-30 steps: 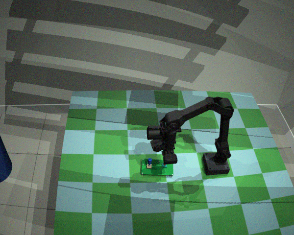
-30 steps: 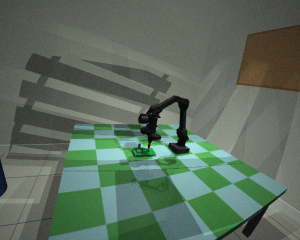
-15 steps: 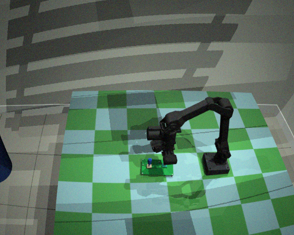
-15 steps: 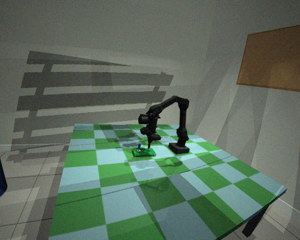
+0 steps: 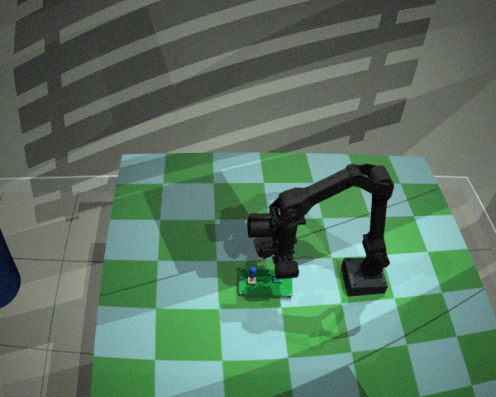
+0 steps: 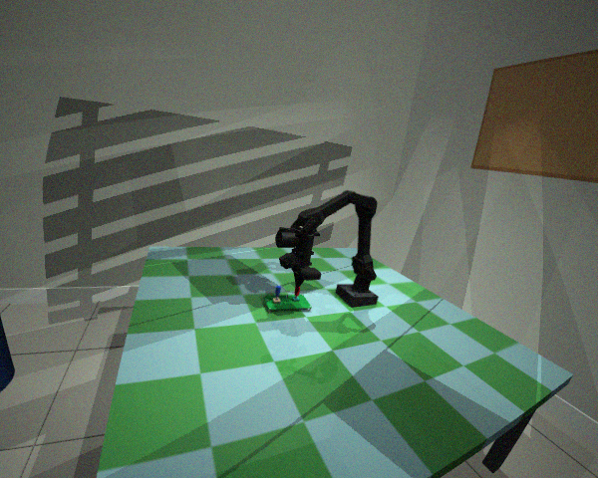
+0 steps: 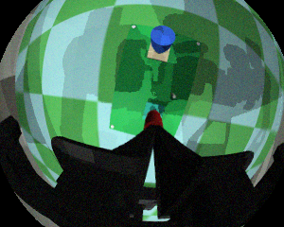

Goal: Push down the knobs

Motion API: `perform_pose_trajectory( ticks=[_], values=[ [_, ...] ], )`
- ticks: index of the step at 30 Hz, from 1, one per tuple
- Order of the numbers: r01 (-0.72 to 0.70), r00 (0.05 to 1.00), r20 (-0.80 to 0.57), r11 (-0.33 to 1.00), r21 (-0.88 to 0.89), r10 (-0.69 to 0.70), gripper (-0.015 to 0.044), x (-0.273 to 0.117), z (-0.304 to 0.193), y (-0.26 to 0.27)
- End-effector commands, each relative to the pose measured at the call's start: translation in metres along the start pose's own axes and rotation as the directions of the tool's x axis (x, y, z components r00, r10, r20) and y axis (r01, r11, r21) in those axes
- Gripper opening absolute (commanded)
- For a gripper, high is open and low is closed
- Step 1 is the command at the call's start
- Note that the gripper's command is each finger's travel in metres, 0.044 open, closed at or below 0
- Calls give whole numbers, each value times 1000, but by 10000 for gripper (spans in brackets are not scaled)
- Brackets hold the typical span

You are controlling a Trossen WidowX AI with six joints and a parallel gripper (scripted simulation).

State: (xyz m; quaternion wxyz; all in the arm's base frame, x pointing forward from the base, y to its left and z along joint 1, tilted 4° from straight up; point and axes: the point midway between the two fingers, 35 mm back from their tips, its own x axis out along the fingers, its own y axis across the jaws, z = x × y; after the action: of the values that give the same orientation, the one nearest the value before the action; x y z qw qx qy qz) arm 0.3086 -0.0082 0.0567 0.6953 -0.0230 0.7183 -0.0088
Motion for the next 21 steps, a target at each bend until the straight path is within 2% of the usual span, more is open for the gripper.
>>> perform_pose_trajectory(
  ticks=[1, 21],
  values=[
    [-5, 1000, -3, 1000, -5, 5, 0, 0, -1, 1],
    [-5, 1000, -3, 1000, -5, 5, 0, 2, -1, 1]
  ],
)
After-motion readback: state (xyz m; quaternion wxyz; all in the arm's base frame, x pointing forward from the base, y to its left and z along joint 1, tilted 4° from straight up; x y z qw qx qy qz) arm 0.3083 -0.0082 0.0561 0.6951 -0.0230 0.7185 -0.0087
